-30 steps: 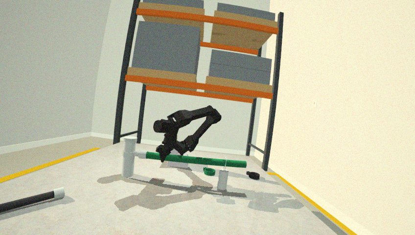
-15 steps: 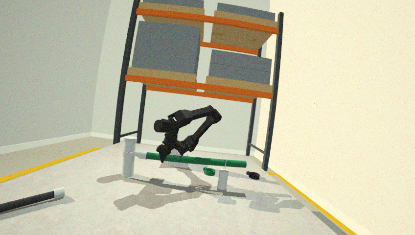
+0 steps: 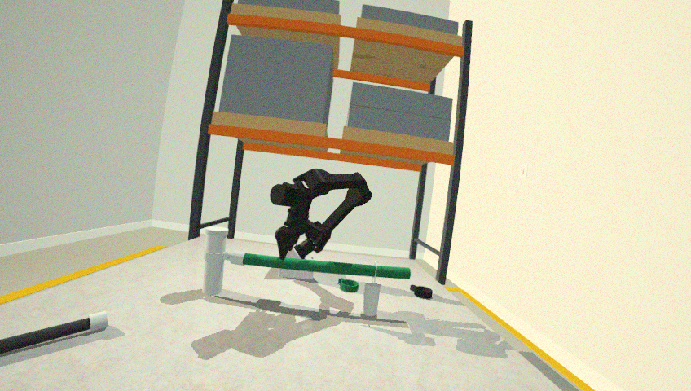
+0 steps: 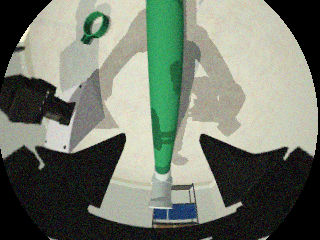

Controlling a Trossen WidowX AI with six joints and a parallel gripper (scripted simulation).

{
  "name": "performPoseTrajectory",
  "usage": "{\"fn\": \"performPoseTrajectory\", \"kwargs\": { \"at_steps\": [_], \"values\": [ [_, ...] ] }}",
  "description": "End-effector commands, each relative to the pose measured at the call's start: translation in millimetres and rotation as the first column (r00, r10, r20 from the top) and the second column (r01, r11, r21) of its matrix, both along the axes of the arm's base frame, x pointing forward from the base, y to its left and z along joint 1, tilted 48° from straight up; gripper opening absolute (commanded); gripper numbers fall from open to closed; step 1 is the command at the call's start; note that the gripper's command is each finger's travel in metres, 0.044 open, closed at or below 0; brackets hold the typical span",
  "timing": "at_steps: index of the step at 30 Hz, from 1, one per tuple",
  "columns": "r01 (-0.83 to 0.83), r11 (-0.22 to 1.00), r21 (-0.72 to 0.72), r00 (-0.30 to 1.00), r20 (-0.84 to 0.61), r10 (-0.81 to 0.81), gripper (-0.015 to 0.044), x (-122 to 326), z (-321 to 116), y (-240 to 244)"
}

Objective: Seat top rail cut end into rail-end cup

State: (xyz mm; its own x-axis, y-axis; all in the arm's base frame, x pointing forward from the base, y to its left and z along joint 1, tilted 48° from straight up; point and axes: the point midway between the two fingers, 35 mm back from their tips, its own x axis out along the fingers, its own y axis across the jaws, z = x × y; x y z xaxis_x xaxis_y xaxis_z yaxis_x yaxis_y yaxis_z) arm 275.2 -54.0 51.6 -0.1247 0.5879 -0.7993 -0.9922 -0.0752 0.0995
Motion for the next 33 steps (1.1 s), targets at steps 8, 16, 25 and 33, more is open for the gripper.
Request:
{"fn": "performPoseTrajectory", "kwargs": {
  "at_steps": [8, 16, 25, 33],
  "values": [
    [0.000, 1.000, -0.008, 1.000, 0.009, 0.000, 0.0440, 1.5, 29.2, -22.1],
    [0.000, 1.000, -0.008, 1.000, 0.009, 0.000, 0.0440, 1.5, 29.2, -22.1],
    [0.000, 1.000, -0.008, 1.000, 0.009, 0.000, 0.0440, 1.5, 29.2, -22.1],
    [0.000, 1.000, -0.008, 1.000, 0.009, 0.000, 0.0440, 1.5, 29.2, -22.1]
  ]
}}
